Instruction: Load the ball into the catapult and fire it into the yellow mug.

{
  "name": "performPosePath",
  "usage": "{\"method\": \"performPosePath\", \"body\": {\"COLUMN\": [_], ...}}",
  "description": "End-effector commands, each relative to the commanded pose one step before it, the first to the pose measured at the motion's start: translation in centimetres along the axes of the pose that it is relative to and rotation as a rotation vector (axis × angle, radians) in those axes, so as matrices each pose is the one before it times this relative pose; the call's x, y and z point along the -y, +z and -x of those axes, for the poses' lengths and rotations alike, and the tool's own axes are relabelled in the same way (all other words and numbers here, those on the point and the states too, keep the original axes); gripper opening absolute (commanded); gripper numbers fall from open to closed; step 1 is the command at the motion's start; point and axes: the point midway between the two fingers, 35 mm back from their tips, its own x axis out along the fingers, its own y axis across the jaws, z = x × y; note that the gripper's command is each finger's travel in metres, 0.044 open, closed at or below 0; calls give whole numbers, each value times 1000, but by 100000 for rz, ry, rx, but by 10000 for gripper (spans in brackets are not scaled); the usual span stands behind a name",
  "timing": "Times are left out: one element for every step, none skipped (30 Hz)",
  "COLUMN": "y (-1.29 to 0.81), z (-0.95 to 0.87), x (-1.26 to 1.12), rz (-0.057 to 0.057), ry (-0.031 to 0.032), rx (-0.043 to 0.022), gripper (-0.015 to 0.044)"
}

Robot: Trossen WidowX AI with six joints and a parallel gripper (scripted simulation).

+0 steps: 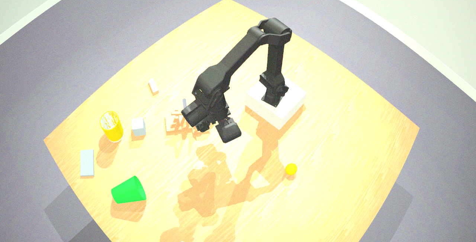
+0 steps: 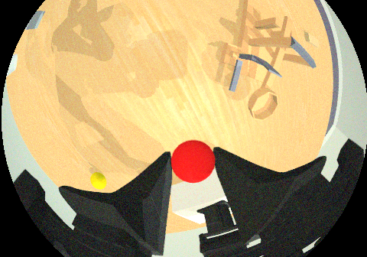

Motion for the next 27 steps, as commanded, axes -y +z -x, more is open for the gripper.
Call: {"method": "performPosePath", "body": {"y": [648, 119, 116, 113, 109, 106, 103, 100, 96, 88, 85, 82, 79, 76, 73, 70, 67, 64, 60, 65, 62, 59, 56, 53, 41, 24, 8], "z": [-109, -73, -73, -73, -73, -74, -74, -74, -74, -82, -82, -82, -82, -82, -82, -82, -82, -82, -82, -79, -79, -80, -80, -80, -65, -39, -13], "x": [1672, 397, 398, 400, 401, 402, 403, 405, 406, 404, 405, 406, 407, 408, 409, 409, 410, 411, 411, 415, 417, 417, 418, 419, 344, 207, 69], "rz": [-3855, -798, -796, -794, -791, -789, -786, -784, -781, -821, -819, -817, -814, -811, -808, -805, -802, -799, -796, -791, -789, -785, -782, -778, -635, -380, -127], "ry": [215, 226, 241, 256, 271, 286, 301, 316, 331, 378, 394, 409, 425, 441, 456, 472, 487, 503, 518, 531, 547, 563, 578, 593, 498, 304, 102], "rx": [-1916, -647, -647, -647, -647, -646, -645, -644, -643, -682, -681, -678, -676, -673, -670, -667, -663, -660, -656, -648, -645, -641, -636, -631, -514, -307, -102], "gripper": [0, 0, 0, 0, 0, 0, 0, 0, 0, 0, 0, 0, 0, 0, 0, 0, 0, 0, 0, 0, 0, 0, 0, 0, 0, 0, 0]}}
